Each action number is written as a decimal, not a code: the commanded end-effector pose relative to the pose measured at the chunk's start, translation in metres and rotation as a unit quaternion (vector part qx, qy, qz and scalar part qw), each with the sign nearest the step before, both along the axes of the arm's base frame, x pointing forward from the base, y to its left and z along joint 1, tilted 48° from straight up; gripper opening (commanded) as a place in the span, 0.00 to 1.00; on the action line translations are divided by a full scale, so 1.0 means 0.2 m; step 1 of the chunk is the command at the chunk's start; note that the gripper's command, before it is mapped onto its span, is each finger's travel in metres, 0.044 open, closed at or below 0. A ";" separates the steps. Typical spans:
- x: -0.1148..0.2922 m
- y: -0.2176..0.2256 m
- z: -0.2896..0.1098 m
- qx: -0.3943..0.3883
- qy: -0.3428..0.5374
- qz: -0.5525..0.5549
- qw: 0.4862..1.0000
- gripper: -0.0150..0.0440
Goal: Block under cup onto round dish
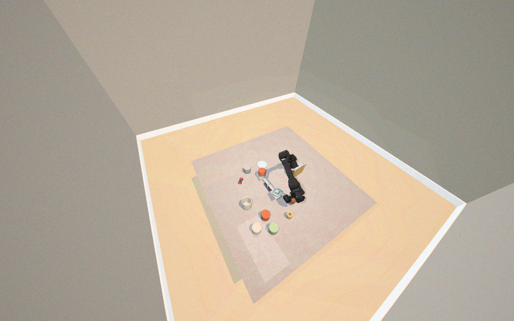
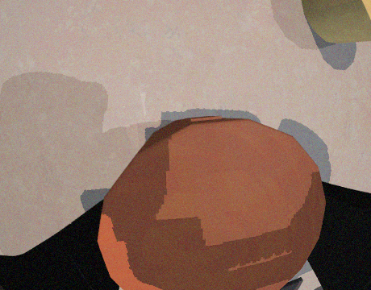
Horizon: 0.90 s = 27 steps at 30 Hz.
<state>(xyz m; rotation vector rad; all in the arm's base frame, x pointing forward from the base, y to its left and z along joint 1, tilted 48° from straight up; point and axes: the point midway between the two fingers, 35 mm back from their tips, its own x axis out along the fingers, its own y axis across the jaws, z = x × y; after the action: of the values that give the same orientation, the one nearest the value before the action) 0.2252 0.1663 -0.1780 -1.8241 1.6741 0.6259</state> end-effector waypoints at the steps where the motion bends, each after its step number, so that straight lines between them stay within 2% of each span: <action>1: 0.00 0.00 0.00 0.000 -0.001 -0.001 1.000 0.92; 3: 0.00 0.05 0.04 0.000 -0.001 0.000 1.000 1.00; 6: -0.03 0.19 0.18 0.000 0.000 0.003 1.000 1.00; 11: -0.03 0.20 0.19 0.000 0.000 0.003 1.000 1.00; 18: 0.00 0.21 0.24 0.022 -0.054 -0.058 0.997 0.69; 27: 0.05 0.21 0.30 0.035 -0.159 -0.157 0.974 0.69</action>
<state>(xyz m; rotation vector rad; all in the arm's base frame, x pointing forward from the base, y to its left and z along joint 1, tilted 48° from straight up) 0.2305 0.2075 -0.1222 -1.5348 1.6625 0.3133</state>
